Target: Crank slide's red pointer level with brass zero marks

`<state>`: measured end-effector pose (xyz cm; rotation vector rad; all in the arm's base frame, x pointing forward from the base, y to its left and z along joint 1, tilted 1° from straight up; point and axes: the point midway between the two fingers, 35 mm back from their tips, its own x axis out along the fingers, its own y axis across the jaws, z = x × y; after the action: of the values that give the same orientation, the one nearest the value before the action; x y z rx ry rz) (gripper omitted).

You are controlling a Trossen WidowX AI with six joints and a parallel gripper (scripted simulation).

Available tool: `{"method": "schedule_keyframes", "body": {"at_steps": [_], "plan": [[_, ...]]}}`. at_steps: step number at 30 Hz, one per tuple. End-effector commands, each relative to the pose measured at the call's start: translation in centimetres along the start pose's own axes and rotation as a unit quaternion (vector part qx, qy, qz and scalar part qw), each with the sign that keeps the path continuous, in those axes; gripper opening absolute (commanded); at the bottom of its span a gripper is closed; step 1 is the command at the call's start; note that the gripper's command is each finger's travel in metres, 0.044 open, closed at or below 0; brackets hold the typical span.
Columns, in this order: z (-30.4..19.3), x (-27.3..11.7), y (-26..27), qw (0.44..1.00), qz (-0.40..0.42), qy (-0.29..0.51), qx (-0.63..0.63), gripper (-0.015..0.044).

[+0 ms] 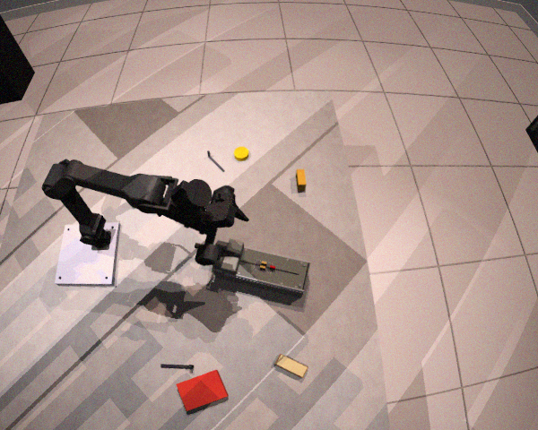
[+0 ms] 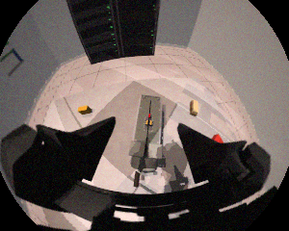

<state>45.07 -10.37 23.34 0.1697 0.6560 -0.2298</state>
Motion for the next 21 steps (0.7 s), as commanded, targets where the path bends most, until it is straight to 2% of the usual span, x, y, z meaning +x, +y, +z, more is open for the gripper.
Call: {"method": "schedule_keyframes", "body": {"at_steps": [1, 6, 15, 21], "plan": [[-0.6, 2.1, -1.3, 0.999, -0.011, 0.038, 0.017, 0.044], [-1.0, 3.1, -1.9, 0.998, -0.016, 0.052, 0.023, 0.044], [-5.1, 6.5, -2.3, 0.998, -0.016, 0.052, 0.023, 0.044], [-5.5, 6.7, -2.3, 0.998, -0.016, 0.051, 0.023, 0.044]]}}
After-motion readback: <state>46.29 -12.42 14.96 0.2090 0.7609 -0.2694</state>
